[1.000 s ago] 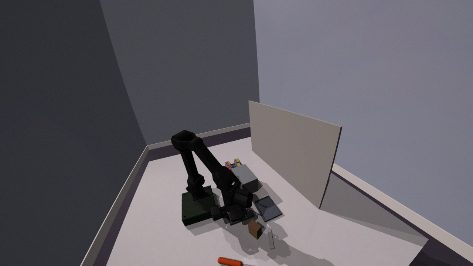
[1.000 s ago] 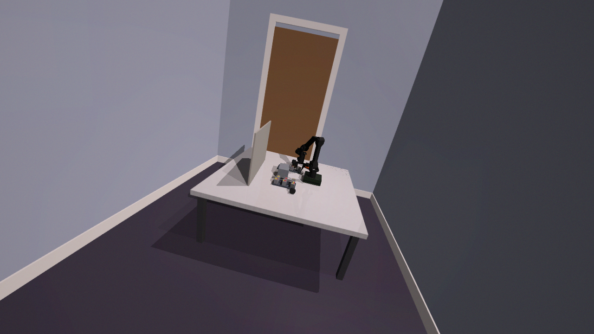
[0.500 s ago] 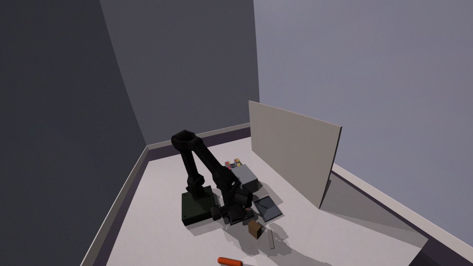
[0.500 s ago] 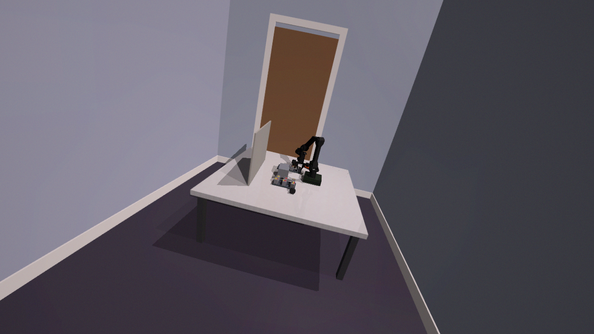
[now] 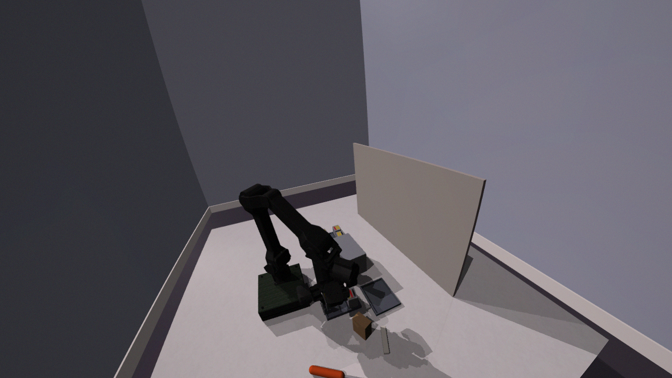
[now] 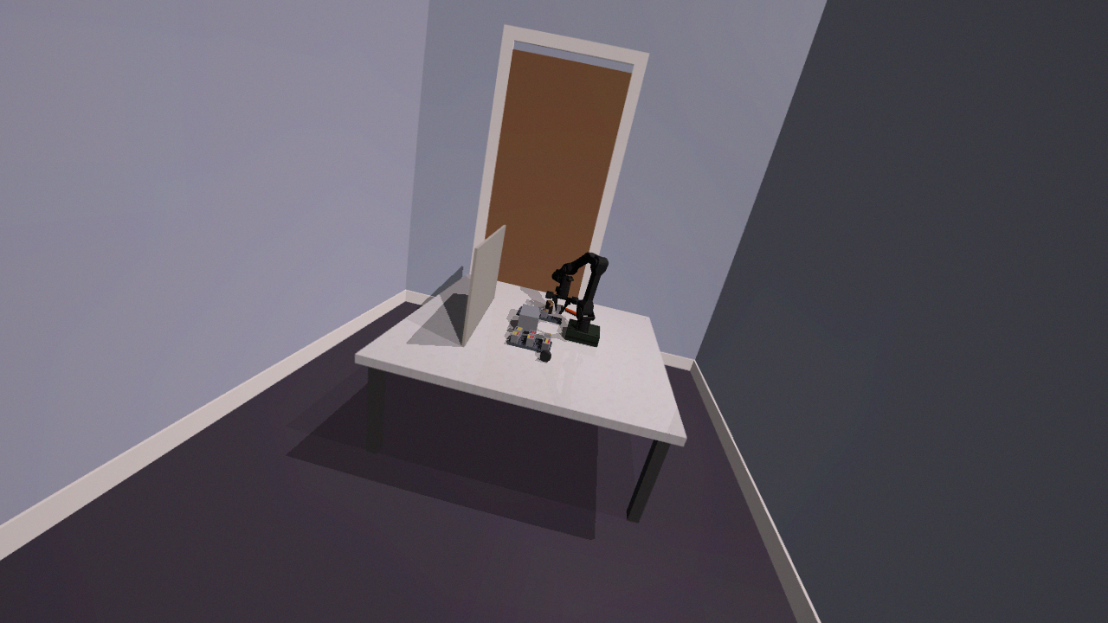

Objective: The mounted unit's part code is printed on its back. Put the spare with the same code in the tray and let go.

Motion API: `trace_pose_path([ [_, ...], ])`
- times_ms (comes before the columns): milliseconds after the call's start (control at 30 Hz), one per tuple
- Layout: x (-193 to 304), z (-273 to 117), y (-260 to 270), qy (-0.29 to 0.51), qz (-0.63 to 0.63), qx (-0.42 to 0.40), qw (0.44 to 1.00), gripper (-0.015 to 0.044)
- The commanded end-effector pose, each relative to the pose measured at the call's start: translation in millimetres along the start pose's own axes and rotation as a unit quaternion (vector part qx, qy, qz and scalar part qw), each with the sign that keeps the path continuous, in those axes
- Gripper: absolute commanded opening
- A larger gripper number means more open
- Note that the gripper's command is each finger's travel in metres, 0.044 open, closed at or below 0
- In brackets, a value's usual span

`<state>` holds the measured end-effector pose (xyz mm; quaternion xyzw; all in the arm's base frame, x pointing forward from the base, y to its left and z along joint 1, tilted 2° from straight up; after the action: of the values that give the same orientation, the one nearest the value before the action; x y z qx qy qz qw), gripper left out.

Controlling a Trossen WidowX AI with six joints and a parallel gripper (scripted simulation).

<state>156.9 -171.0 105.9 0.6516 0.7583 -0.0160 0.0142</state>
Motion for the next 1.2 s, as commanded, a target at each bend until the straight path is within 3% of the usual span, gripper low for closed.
trace_pose_path([
  [0, 0, -28, 0, -0.005, 0.001, -0.002, 1.000, 0.0000],
  [400, 2, -38, -1, -0.002, -0.002, -0.001, 1.000, 0.0000],
  [900, 2, -108, 1, -0.005, 0.001, -0.002, 1.000, 0.0000],
  [1167, -3, -114, 11, -0.005, 0.001, -0.003, 1.000, 0.0000],
])
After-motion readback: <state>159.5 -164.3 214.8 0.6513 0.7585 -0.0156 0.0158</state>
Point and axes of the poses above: the point midway between the two fingers, 35 mm back from their tips, its own z axis out along the fingers, its own y axis across the jaws, x = y × z, the point moved 6 cm from there along -z, back along the fingers, and after that the axes turned 4 degrees about -z, right-handed, at the moved point
